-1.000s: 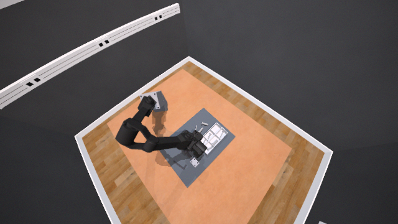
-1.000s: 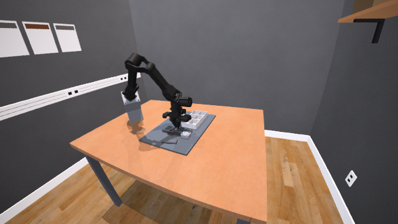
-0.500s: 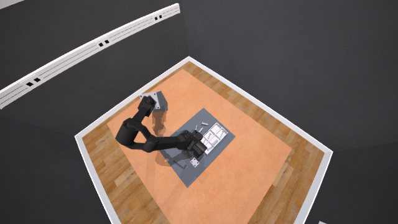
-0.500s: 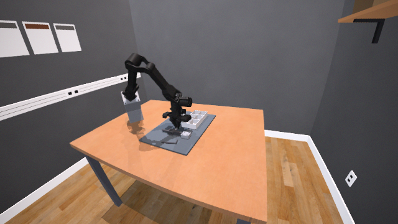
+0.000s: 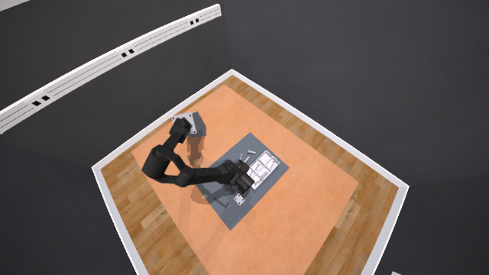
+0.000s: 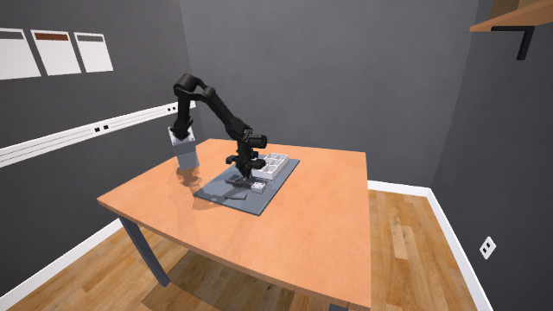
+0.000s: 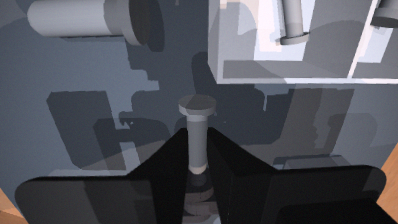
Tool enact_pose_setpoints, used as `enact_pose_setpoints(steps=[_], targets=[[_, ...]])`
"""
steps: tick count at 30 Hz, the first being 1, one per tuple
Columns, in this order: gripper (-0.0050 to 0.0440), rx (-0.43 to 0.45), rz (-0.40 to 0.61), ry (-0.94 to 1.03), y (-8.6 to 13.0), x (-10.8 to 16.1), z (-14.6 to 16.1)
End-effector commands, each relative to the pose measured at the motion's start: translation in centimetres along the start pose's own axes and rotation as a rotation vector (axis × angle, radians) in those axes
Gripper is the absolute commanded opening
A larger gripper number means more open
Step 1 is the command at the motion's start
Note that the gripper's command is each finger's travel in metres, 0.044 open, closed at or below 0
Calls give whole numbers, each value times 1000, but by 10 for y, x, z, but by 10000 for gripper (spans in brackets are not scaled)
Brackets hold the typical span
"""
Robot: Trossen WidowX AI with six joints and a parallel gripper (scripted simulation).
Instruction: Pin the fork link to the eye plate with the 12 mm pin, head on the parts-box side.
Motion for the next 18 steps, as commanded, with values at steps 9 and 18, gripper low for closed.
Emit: enact_pose_setpoints(steps=[9,18], targets=[[-50,18,-5,-12,5,6,-5],[-50,19,-5,-12,5,10,-6]])
Point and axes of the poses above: the point midway between the two fingers, 35 mm back from their tips, its own y axis back along the fingers, its own z axis across the jaws, x = y × z, the point moved 5 cm from there along y, back along the fingers, and after that the axes turned 9 degrees about -y, right-handed, at the moved point
